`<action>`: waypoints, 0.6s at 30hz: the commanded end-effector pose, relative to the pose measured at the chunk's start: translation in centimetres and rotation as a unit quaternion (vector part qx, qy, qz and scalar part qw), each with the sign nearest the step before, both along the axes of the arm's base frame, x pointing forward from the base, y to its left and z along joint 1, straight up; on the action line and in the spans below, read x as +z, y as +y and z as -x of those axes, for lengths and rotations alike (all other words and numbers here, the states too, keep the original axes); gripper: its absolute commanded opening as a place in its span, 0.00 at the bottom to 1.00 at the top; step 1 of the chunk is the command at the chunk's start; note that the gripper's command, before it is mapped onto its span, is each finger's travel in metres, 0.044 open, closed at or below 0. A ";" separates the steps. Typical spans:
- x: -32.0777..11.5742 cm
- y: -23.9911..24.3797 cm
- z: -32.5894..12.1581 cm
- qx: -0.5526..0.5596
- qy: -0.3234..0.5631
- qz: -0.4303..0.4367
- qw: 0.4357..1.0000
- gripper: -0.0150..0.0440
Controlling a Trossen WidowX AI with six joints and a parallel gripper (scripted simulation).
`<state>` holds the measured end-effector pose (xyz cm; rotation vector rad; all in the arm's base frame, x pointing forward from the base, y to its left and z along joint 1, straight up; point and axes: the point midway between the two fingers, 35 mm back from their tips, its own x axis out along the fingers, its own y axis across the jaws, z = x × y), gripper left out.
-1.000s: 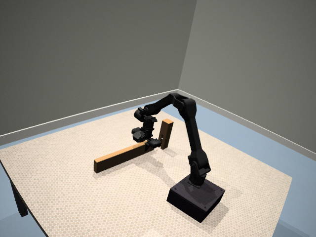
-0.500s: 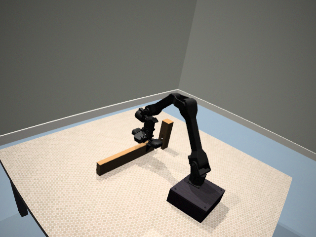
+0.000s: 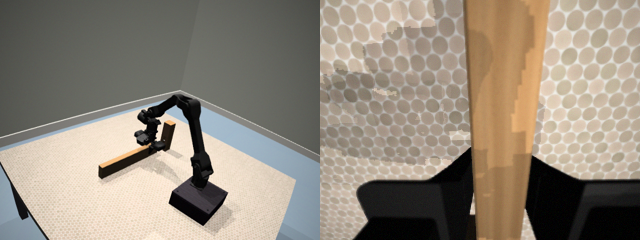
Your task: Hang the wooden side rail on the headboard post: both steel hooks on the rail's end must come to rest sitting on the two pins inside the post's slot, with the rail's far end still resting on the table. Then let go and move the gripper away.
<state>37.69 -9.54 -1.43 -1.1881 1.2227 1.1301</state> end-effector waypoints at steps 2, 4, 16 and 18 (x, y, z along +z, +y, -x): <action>0.0 0.1 0.5 0.007 0.004 -0.002 1.000 0.25; 0.0 0.1 0.6 0.007 0.004 -0.002 1.000 0.25; -0.1 0.2 1.1 0.007 0.004 -0.002 1.000 0.25; -0.1 0.2 1.2 0.007 0.004 -0.002 1.000 0.25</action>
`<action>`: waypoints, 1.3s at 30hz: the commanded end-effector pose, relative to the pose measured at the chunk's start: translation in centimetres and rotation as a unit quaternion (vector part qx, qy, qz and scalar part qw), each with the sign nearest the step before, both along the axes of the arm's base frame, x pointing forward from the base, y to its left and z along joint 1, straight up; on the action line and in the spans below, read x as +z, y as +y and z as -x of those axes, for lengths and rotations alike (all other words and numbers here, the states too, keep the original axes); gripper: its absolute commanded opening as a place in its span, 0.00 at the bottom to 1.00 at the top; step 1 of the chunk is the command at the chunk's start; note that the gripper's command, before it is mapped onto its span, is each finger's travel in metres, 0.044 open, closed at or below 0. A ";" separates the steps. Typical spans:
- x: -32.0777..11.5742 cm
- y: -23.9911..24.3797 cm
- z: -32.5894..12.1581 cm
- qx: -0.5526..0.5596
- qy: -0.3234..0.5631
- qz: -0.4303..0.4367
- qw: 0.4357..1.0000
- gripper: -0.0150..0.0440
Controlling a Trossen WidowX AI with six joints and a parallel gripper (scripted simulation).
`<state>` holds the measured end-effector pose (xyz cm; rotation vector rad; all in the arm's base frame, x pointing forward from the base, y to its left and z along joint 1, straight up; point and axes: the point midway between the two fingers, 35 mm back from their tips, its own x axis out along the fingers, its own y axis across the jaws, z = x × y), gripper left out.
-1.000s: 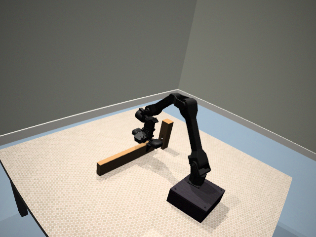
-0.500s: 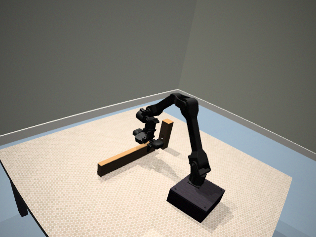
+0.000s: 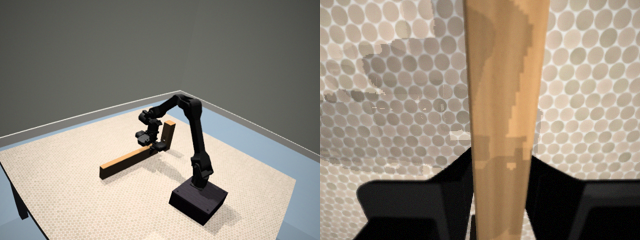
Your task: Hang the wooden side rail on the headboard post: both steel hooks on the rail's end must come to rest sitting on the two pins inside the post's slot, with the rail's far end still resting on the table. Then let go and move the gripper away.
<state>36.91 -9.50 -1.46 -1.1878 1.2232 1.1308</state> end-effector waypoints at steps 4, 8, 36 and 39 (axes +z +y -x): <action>0.0 0.1 0.6 0.007 0.004 -0.002 1.000 0.25; 0.0 0.1 0.8 0.007 0.004 -0.002 1.000 0.25; 0.3 0.0 0.4 0.007 0.004 -0.002 1.000 0.25; 0.3 0.0 0.4 0.007 0.004 -0.002 1.000 0.25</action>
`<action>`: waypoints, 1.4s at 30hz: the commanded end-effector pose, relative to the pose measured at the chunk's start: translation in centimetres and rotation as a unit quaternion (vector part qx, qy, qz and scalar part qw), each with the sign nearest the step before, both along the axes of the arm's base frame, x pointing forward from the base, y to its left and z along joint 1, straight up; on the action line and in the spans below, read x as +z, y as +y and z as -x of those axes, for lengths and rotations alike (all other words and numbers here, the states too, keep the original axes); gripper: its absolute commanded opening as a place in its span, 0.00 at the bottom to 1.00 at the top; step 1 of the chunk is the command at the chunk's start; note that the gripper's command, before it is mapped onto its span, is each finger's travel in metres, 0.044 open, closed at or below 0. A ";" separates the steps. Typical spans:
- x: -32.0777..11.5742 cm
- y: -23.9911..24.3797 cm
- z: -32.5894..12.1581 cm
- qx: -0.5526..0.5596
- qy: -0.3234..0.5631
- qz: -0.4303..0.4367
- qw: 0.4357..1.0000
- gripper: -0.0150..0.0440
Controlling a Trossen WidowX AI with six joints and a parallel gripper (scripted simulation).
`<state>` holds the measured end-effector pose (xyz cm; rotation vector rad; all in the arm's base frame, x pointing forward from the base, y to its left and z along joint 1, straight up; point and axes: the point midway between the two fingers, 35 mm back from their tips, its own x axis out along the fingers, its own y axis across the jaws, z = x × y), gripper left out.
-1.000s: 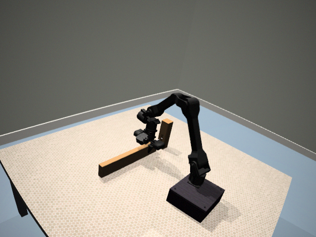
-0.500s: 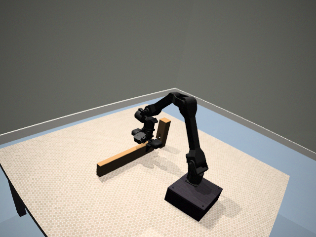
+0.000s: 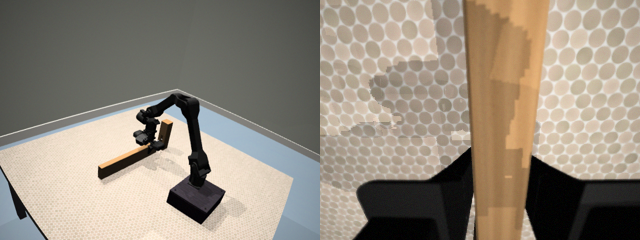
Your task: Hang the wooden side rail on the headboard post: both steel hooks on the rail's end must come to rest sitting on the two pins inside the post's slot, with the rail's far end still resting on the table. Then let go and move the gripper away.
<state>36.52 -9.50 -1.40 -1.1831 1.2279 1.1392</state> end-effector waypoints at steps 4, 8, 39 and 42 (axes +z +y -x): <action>0.3 0.0 0.0 0.006 -0.001 -0.001 1.000 0.25; 0.4 0.0 0.0 0.006 -0.001 -0.001 1.000 0.25; 0.9 0.0 0.0 0.006 -0.001 -0.001 1.000 0.25; 1.0 0.0 0.0 0.006 -0.001 -0.001 1.000 0.25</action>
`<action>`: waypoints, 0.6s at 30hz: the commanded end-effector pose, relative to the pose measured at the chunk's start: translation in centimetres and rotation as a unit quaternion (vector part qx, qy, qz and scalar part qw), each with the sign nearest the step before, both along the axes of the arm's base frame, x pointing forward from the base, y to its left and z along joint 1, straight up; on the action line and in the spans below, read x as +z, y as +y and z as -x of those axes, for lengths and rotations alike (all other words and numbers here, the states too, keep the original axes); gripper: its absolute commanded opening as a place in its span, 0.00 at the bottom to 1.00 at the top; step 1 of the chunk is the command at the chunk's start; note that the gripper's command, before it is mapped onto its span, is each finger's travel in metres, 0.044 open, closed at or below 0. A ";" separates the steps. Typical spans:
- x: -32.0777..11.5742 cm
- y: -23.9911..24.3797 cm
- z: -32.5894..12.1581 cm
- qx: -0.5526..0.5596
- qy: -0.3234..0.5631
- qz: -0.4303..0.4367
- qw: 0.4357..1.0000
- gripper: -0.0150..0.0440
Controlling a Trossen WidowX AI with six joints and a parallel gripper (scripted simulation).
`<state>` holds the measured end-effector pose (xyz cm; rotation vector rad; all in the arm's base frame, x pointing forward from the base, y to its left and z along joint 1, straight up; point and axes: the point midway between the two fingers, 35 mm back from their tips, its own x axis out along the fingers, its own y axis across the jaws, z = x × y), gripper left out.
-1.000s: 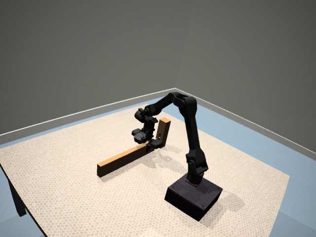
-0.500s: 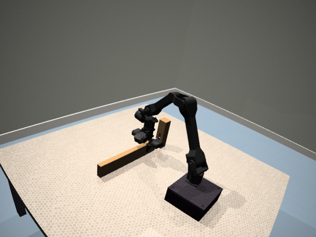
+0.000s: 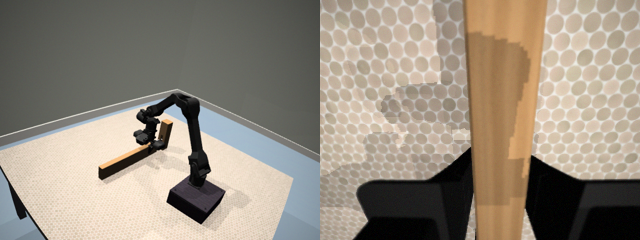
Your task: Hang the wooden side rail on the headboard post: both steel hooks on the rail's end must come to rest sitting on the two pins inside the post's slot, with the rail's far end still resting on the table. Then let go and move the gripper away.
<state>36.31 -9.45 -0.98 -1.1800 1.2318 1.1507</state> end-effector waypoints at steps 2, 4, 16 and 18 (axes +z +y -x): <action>0.6 0.0 -0.2 0.004 -0.006 0.000 1.000 0.25; 0.6 0.0 -0.2 0.004 -0.006 0.000 1.000 0.25; 0.8 0.0 -0.2 0.004 -0.006 0.000 1.000 0.25; 0.8 0.0 -0.2 0.004 -0.006 0.000 1.000 0.25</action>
